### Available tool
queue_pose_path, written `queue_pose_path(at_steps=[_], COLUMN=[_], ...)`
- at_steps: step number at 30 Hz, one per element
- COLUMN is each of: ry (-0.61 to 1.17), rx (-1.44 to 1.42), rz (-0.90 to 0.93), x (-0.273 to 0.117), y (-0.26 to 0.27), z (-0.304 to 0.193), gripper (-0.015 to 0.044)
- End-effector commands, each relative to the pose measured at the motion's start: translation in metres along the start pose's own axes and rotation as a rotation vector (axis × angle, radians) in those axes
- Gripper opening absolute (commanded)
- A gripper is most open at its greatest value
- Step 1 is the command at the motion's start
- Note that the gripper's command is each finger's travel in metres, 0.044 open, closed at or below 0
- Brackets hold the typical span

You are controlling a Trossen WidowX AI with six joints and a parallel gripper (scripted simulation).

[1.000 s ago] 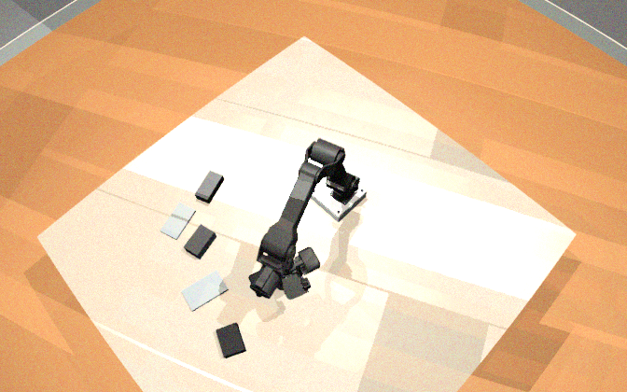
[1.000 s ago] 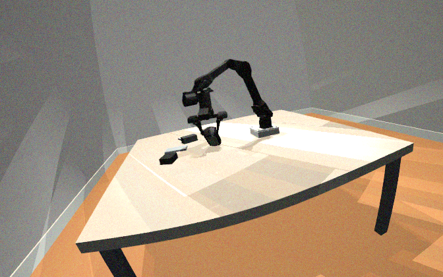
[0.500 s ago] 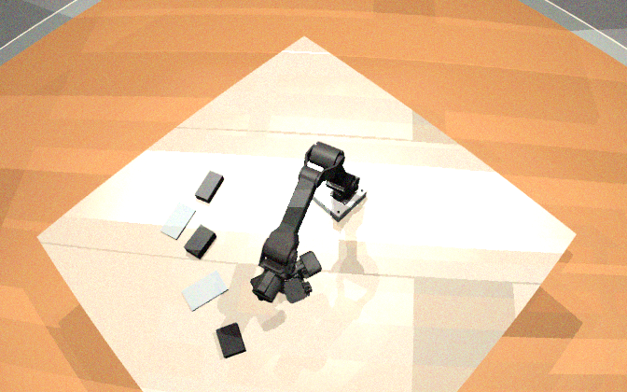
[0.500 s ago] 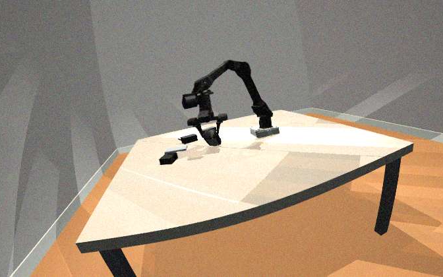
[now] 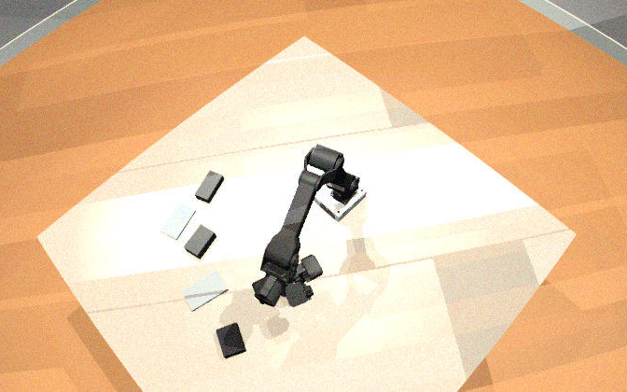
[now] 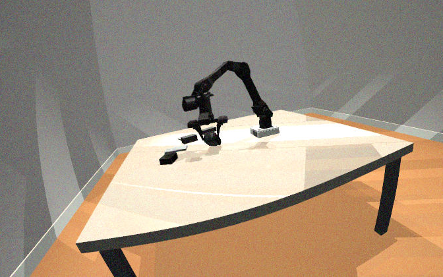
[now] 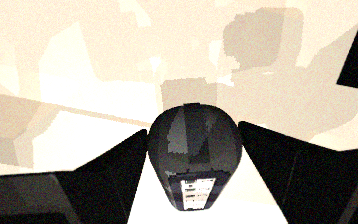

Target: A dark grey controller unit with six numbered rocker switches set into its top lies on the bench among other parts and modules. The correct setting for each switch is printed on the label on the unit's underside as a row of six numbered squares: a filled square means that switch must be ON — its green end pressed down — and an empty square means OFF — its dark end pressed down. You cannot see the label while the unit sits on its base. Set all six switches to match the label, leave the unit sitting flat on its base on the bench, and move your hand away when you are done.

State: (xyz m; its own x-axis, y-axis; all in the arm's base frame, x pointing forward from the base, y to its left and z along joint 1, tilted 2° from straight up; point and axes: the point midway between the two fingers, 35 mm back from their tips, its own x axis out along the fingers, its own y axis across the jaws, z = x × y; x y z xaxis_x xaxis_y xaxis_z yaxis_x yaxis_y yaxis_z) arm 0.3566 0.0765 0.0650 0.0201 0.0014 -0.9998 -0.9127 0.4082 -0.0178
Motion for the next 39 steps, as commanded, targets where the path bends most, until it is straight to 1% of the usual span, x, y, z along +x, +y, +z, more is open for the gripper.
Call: queue_pose_path(at_steps=[1,39], ry=[0.016,0.015], rx=[0.013,0.013], rz=[0.007,0.007], x=[0.006,0.034], y=[0.0,0.0], z=[-0.003,0.008], gripper=[0.0338,0.0338])
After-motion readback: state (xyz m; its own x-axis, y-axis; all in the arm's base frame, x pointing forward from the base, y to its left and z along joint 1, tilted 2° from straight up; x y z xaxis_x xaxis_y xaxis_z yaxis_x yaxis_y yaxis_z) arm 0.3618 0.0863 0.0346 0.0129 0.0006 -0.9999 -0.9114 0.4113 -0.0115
